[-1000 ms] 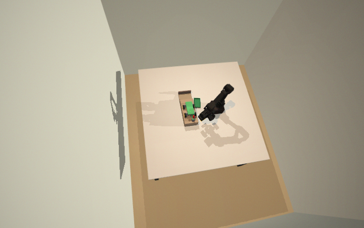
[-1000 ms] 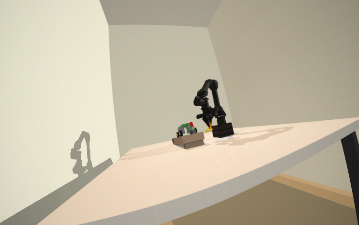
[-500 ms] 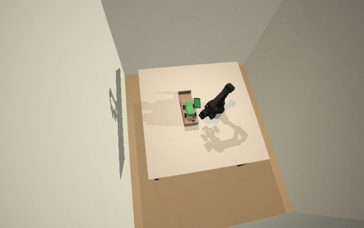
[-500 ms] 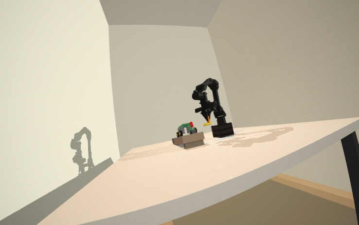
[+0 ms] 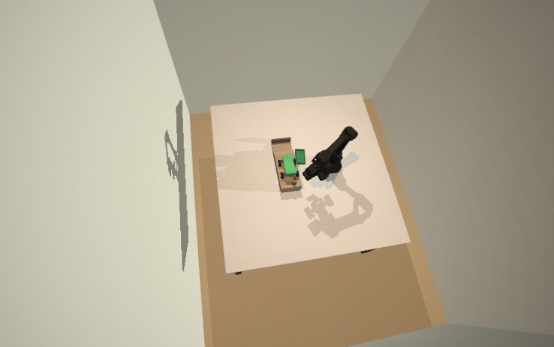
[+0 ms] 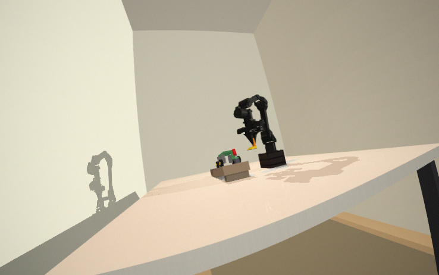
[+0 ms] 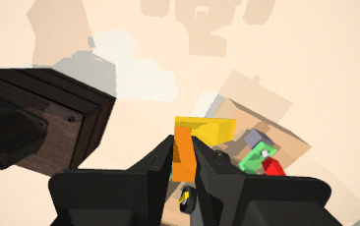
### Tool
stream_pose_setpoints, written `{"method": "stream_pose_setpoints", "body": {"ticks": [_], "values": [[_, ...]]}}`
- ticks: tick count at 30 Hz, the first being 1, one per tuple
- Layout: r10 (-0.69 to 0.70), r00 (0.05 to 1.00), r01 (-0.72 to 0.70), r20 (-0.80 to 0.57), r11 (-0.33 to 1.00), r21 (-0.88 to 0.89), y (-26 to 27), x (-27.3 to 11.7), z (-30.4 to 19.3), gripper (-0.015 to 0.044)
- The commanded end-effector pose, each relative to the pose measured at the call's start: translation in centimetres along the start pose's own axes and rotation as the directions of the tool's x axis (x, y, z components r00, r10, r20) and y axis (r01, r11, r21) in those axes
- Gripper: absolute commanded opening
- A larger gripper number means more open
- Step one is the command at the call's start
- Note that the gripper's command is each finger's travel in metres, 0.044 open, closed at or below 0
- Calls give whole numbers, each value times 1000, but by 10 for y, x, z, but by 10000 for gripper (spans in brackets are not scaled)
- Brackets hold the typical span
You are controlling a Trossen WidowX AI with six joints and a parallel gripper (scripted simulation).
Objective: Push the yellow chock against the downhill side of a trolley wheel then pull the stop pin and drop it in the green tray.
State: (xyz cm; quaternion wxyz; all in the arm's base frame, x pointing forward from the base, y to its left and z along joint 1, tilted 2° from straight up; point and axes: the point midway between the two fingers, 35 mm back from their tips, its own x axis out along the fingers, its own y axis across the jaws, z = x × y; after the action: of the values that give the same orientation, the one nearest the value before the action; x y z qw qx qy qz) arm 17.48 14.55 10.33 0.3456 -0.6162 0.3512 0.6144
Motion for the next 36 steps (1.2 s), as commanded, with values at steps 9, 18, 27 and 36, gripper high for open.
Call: {"method": "stream_pose_setpoints", "body": {"ticks": [9, 18, 27, 36], "values": [[-3, 1000, 3, -1, 929, 369, -1, -2, 0, 0], [-4, 1000, 3, 0, 772, 635, -1, -2, 0, 0], [-4, 1000, 2, 0, 539, 842, -1, -2, 0, 0], [-5, 1000, 1, 0, 267, 964, -1, -2, 0, 0]]}}
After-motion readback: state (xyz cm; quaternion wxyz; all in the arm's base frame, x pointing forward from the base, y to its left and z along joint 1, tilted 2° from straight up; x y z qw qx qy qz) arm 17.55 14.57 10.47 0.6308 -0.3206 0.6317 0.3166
